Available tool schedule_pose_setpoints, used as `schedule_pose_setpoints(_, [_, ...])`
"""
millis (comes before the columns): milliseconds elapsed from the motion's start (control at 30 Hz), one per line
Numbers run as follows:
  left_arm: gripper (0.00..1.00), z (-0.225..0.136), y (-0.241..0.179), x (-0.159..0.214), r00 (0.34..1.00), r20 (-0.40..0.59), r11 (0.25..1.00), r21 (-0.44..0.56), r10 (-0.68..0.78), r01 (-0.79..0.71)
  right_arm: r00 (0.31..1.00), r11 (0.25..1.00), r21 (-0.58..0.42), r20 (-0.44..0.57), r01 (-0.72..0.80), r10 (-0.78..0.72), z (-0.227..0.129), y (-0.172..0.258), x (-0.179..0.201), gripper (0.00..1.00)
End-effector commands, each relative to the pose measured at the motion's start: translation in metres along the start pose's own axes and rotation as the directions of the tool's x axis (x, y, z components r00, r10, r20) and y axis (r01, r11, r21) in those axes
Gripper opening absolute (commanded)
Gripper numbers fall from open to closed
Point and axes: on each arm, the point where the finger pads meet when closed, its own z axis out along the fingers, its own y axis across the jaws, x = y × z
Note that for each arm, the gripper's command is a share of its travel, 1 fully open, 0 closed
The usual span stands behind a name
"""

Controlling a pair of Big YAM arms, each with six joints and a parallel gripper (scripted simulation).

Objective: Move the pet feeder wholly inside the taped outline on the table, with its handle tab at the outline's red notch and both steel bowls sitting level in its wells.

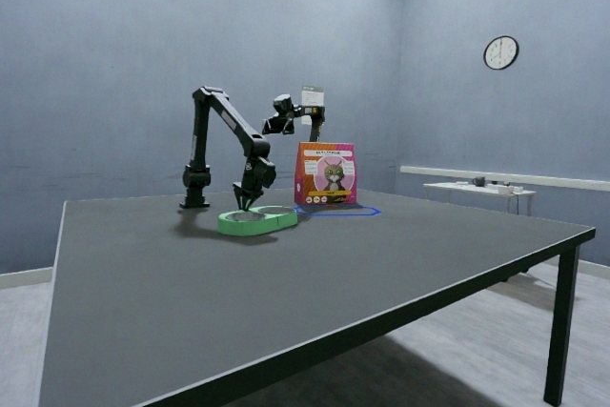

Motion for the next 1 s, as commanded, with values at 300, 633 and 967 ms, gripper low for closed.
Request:
schedule_pose_setpoints(300, [1.0,-0.001,0.0,-0.033,0.998,0.056,1.0,-0.005,-0.026,0.026,1.0,1.0,0.014,-0.004,-0.016,0.016,0.0,-0.009,-0.008,0.1])
schedule_pose_setpoints(633, [1.0,-0.003,0.003,-0.003,0.997,-0.064,0.999,-0.025,-0.034,0.033,0.996,0.997,0.005,0.009,-0.083,0.083,-0.001,-0.011,-0.038,0.1])
schedule_pose_setpoints(967, [1.0,-0.004,0.004,0.008,0.993,-0.111,0.999,-0.033,-0.038,0.034,0.997,0.997,0.028,0.027,-0.074,0.073,-0.011,-0.022,-0.069,0.1])
